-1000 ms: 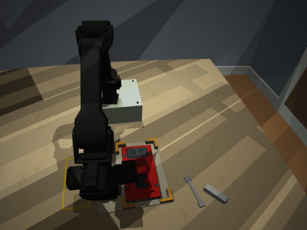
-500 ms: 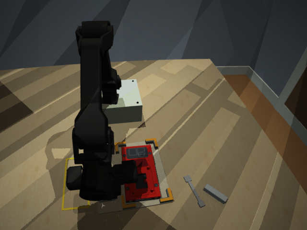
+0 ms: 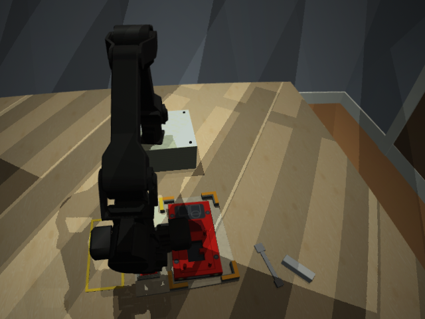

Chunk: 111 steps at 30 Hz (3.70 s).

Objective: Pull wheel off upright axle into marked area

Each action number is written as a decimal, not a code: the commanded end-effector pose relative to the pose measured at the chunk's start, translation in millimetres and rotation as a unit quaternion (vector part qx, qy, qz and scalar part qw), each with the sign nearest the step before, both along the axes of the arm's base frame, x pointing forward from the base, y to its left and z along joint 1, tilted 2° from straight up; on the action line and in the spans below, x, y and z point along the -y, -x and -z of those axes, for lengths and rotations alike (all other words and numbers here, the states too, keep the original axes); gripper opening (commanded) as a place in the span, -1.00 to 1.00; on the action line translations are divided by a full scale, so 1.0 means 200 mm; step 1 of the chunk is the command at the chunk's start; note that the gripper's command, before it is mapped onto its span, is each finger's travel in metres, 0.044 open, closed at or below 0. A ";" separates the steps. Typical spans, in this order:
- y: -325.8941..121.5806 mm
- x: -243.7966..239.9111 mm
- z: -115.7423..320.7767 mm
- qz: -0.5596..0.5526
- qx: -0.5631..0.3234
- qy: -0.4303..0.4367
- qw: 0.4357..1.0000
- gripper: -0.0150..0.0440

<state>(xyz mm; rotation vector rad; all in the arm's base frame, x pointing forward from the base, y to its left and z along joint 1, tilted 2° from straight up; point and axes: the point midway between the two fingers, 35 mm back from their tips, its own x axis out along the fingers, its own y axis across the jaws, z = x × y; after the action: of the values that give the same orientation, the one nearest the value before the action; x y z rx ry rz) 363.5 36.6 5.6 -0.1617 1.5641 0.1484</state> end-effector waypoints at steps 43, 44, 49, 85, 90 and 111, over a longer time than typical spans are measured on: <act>0.00 0.00 -0.10 0.001 0.004 0.001 1.000 -0.49; 0.00 0.00 -0.11 0.001 0.004 0.001 1.000 -0.49; 0.01 0.00 -0.22 0.001 0.004 0.001 1.000 -0.49; 0.19 0.54 -0.26 0.001 0.003 0.007 1.000 -0.49; 0.19 0.54 -0.19 0.001 0.003 0.007 1.000 -0.49; 0.19 0.55 0.25 0.001 0.002 0.007 1.000 -0.49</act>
<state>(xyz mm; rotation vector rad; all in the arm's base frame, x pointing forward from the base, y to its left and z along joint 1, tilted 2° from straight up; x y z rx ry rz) 325.7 -72.6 -40.6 -0.1638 1.5640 0.1392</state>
